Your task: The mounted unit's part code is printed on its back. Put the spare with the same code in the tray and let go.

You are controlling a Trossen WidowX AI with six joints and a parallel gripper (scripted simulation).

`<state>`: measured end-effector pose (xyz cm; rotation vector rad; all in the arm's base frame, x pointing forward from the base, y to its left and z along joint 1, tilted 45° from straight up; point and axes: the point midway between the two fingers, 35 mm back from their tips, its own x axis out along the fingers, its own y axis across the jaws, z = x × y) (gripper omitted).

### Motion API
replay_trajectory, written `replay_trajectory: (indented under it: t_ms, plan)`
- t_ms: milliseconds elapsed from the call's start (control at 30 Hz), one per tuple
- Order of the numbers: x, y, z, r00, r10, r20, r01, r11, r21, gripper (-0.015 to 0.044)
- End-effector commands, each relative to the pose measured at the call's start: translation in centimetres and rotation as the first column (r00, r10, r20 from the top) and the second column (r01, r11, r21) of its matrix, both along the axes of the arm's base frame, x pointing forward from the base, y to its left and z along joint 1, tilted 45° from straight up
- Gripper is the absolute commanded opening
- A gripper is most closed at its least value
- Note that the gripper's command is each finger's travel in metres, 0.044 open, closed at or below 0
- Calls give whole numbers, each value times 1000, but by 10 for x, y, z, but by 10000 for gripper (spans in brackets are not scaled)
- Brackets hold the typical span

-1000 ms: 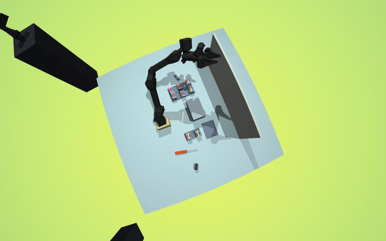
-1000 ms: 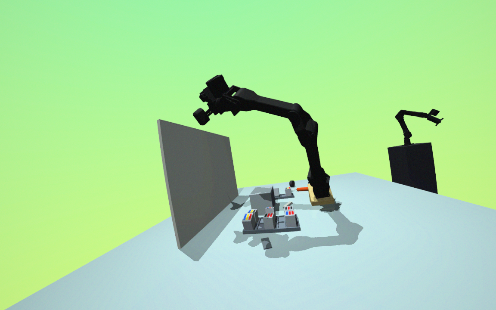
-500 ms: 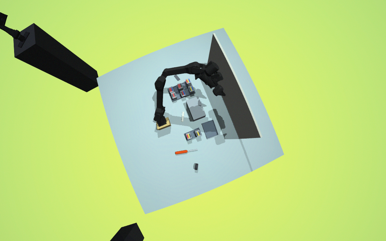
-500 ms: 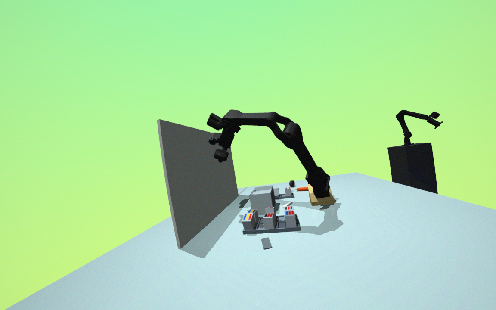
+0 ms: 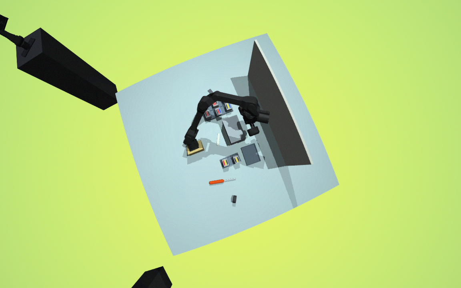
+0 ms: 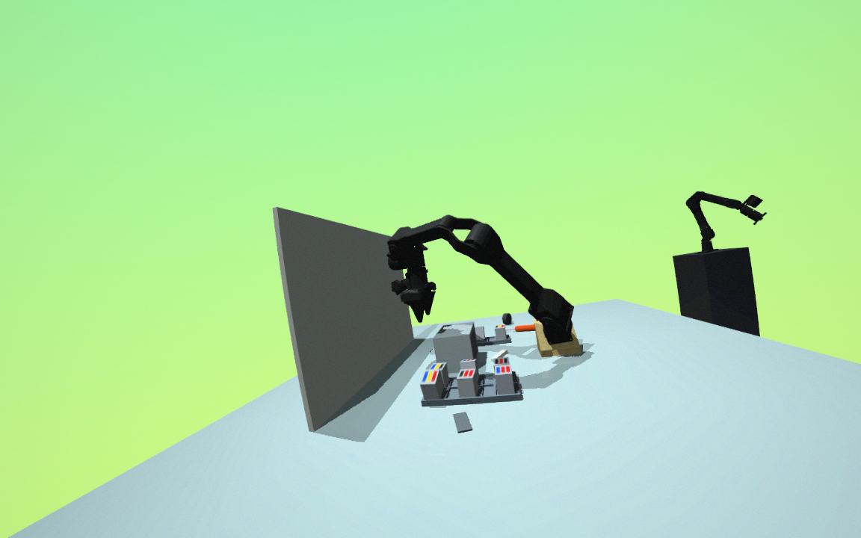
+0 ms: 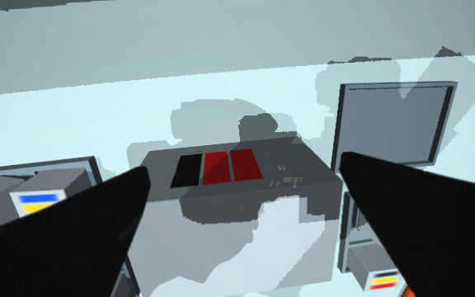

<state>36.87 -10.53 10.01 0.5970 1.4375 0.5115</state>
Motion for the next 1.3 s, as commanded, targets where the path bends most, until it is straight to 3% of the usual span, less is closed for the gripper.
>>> replay_trajectory:
  t_ms: [0, 567, 733, 900, 1033, 1200, 1267]
  plan:
    - [-4, 6, 0, 1000, 4, -18, -3, 998, 59, 440]
    - [-4, 6, 0, 1000, 4, -18, -3, 998, 59, 440]
    - [-14, 42, 40, 962, 206, 180, -210, 978, 0, 440]
    - [-42, 92, 89, 771, 478, 421, -464, 874, -143, 440]
    - [-75, 130, 121, 514, 652, 558, -608, 735, -300, 440]
    - [-124, 169, 148, 128, 768, 628, -677, 530, -511, 440]
    - [-131, 173, 151, 73, 774, 629, -676, 502, -539, 440]
